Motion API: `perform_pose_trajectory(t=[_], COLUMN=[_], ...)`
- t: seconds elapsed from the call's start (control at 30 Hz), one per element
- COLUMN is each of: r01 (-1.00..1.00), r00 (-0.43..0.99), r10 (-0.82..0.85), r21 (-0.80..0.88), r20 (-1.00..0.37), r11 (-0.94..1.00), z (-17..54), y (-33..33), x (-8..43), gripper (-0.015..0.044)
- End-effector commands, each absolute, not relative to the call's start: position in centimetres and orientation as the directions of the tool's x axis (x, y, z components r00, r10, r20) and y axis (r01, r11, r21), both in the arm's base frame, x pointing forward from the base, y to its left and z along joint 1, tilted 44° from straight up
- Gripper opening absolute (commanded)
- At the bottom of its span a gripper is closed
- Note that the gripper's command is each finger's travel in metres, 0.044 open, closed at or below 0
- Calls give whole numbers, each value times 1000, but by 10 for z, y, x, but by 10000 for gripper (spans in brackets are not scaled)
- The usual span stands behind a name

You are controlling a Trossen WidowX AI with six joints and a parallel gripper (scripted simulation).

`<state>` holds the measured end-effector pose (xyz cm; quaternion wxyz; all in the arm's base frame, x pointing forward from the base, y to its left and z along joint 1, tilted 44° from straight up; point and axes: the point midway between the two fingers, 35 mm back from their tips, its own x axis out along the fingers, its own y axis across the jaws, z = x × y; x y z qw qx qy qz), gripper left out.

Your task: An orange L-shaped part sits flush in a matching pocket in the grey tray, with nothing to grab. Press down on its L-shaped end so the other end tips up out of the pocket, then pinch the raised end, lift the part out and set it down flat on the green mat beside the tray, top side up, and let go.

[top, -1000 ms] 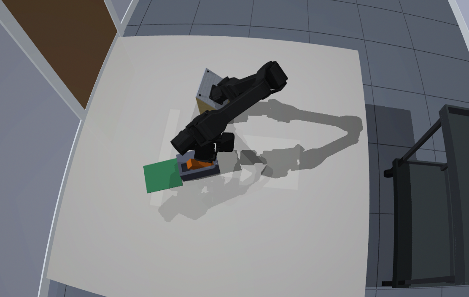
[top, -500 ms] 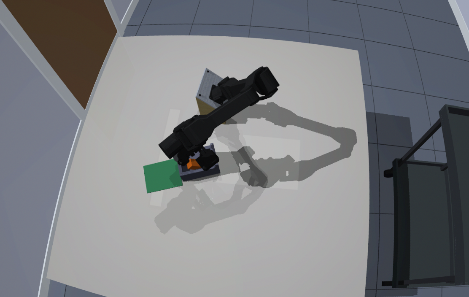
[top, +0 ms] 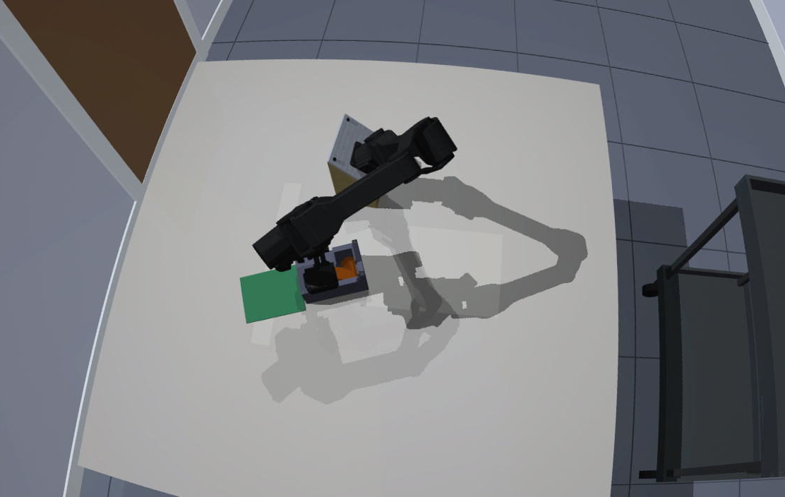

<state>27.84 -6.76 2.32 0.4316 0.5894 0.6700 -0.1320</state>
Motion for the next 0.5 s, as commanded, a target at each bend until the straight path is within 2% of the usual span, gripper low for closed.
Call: perform_pose_trajectory(t=[0.0, 0.47], r01=[911, 911], r00=[59, 59], r10=[678, 678], r21=[317, 318], r20=[-733, -732], r11=[264, 264], z=[11, -6], y=[-58, -42], x=[278, 280], gripper=[280, 280])
